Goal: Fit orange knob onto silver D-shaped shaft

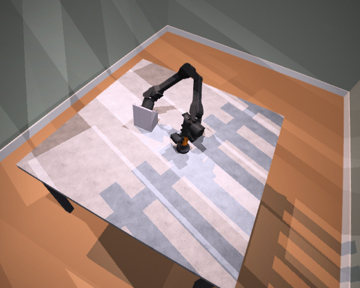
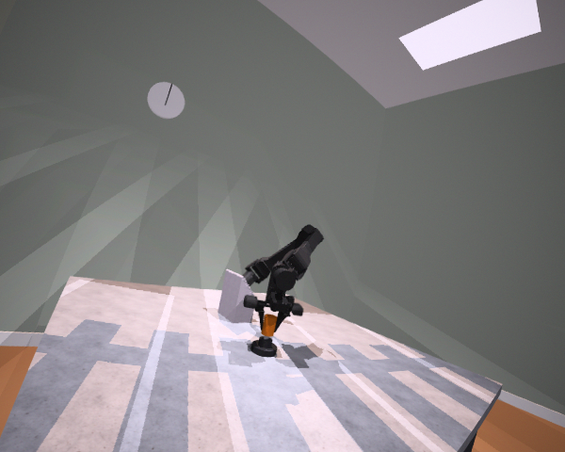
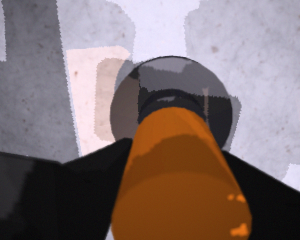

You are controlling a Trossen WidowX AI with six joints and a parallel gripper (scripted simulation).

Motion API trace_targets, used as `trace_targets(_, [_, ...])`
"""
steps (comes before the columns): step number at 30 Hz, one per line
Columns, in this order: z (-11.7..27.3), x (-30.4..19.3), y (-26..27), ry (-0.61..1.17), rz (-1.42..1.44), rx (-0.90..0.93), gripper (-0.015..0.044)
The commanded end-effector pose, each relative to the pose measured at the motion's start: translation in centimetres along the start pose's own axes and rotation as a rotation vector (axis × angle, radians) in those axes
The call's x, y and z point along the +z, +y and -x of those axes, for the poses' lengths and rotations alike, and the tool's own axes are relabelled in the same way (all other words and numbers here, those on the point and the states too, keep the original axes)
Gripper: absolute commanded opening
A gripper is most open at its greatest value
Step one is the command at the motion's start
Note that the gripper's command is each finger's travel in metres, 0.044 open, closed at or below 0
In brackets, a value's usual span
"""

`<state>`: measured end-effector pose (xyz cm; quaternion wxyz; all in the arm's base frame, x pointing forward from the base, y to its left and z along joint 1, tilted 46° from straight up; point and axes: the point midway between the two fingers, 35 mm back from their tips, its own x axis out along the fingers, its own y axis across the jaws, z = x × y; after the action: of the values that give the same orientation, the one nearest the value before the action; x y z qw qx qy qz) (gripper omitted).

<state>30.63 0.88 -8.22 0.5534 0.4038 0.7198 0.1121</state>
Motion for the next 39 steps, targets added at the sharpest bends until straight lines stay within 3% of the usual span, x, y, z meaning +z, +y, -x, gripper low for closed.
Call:
trace_targets(1, [-0.02, -0.02, 0.0, 0.0, 0.007, 0.001, 0.0])
trace_targets(39, [0.11, 0.45, -0.01, 0.0, -0.105, 0.001, 0.0])
